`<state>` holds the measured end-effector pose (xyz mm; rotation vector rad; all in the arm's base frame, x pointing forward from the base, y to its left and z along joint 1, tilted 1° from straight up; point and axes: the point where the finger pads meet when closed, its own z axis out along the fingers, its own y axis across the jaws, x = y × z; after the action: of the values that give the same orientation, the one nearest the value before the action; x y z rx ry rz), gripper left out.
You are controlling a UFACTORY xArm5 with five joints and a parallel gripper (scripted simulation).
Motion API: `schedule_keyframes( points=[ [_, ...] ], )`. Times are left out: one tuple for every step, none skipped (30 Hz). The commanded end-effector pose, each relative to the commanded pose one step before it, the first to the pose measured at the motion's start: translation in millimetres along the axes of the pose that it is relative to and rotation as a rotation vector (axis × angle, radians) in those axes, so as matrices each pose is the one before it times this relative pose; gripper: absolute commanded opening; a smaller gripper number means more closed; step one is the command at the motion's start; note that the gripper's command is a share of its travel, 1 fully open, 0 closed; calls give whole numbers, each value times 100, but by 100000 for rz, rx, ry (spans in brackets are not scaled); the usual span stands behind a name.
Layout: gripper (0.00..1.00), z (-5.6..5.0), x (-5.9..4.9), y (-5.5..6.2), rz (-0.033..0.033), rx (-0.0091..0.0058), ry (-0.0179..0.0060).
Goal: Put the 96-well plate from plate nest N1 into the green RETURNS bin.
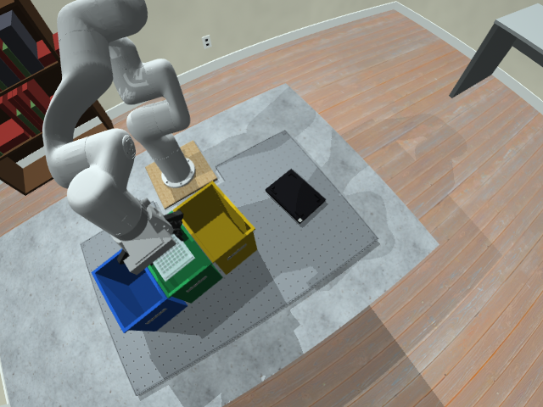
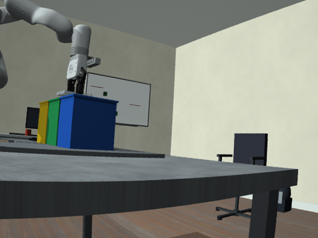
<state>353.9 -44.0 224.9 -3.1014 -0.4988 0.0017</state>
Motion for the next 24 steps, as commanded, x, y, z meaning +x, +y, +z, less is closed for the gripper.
schedule_keyframes(
  points=[
    [0, -68, 85, 40, -3, -160, 342],
    [0, 17, 0, 0, 0, 0, 0],
    [0, 17, 0, 0, 0, 0, 0],
    [0, 17, 0, 0, 0, 0, 0],
    [0, 17, 0, 0, 0, 0, 0],
    [0, 17, 0, 0, 0, 0, 0],
    [0, 17, 0, 0, 0, 0, 0],
    [0, 17, 0, 0, 0, 0, 0],
    [0, 0, 0, 0, 0, 0, 0],
    [0, 0, 0, 0, 0, 0, 0],
    [0, 17, 0, 0, 0, 0, 0],
    [0, 17, 0, 0, 0, 0, 0],
    [0, 17, 0, 0, 0, 0, 0],
    [0, 17, 0, 0, 0, 0, 0],
    [0, 17, 0, 0, 0, 0, 0],
    [0, 17, 0, 0, 0, 0, 0],
    [0, 17, 0, 0, 0, 0, 0],
    [0, 17, 0, 0, 0, 0, 0],
    [0, 17, 0, 0, 0, 0, 0],
    [0, 17, 0, 0, 0, 0, 0],
    [0, 17, 0, 0, 0, 0, 0],
    [0, 17, 0, 0, 0, 0, 0],
    [0, 17, 0, 0, 0, 0, 0],
    [0, 17, 0, 0, 0, 0, 0]
  ],
)
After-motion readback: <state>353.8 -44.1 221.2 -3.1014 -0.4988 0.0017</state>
